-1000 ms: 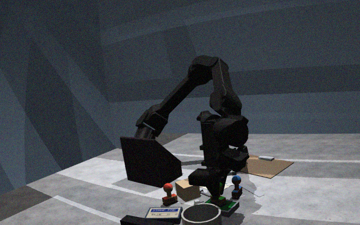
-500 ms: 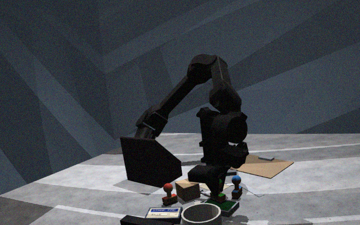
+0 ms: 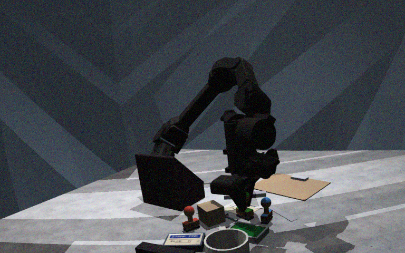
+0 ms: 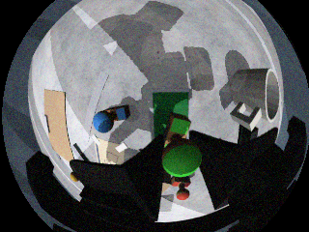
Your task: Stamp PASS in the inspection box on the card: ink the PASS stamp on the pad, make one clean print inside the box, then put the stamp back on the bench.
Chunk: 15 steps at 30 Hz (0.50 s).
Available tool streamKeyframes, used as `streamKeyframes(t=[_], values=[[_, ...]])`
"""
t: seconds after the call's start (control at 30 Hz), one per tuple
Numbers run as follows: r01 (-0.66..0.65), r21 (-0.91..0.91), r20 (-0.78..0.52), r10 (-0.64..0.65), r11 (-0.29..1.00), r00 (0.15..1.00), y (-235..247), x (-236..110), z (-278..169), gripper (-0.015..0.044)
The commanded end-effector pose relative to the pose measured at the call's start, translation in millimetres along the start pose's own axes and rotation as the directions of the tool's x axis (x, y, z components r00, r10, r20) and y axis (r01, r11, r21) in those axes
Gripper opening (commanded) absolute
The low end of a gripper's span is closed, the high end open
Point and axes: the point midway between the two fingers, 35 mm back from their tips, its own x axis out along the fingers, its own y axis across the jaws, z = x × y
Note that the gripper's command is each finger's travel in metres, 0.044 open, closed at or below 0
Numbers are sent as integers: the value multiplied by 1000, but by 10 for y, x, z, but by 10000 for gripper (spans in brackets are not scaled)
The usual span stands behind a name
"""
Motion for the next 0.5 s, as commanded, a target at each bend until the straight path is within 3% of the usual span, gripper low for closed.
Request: streamKeyframes(t=[0.0,0.47], values=[[9,-8,0,-9,1000,1000,-9,-86,14,0],[9,6,-1,-9,1000,1000,102,-240,-25,0]])
